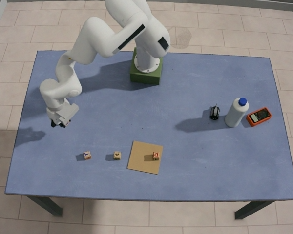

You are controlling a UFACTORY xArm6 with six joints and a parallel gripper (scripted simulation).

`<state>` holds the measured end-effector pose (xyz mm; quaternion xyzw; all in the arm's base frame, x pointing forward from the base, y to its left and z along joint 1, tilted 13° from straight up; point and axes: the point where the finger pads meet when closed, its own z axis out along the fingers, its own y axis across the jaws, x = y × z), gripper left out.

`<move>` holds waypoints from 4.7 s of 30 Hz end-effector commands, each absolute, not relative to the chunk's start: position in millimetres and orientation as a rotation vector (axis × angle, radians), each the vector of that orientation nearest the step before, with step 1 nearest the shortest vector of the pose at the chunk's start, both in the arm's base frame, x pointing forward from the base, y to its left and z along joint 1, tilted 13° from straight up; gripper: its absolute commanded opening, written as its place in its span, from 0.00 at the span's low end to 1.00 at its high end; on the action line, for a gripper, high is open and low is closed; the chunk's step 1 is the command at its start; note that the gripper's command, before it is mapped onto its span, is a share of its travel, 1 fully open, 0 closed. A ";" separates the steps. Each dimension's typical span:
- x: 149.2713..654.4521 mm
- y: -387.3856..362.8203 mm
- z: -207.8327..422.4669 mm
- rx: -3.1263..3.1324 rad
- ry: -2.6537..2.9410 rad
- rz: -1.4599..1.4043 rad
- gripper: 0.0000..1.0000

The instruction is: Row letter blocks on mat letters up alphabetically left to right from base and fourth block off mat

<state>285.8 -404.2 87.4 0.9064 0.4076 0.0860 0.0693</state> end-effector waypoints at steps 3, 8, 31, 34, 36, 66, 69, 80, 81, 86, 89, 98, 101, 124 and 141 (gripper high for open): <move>287.4 -404.8 89.6 2.716 1.240 0.258 0.28; 295.7 -397.1 90.2 2.645 1.376 0.243 0.28; 347.7 -339.6 94.2 1.983 2.192 0.139 0.28; 353.8 -331.4 94.7 1.877 2.281 0.125 0.28; 355.9 -328.6 94.9 1.839 2.310 0.120 0.28; 405.4 -243.5 99.9 0.617 2.879 -0.020 0.28; 409.4 -234.5 100.4 0.482 2.906 -0.034 0.28; 421.6 -202.9 102.0 0.011 2.949 -0.083 0.28; 422.6 -199.8 102.2 -0.035 2.950 -0.087 0.28; 427.6 -184.1 103.0 -0.266 2.941 -0.110 0.28; 430.3 -175.0 103.4 -0.400 2.928 -0.124 0.28; 436.8 -148.6 104.7 -0.780 2.858 -0.161 0.28; 438.7 -139.1 105.1 -0.914 2.821 -0.174 0.28; 446.7 -70.8 108.2 -1.804 2.389 -0.264 0.28; 447.0 -55.2 108.9 -1.987 2.250 -0.283 0.28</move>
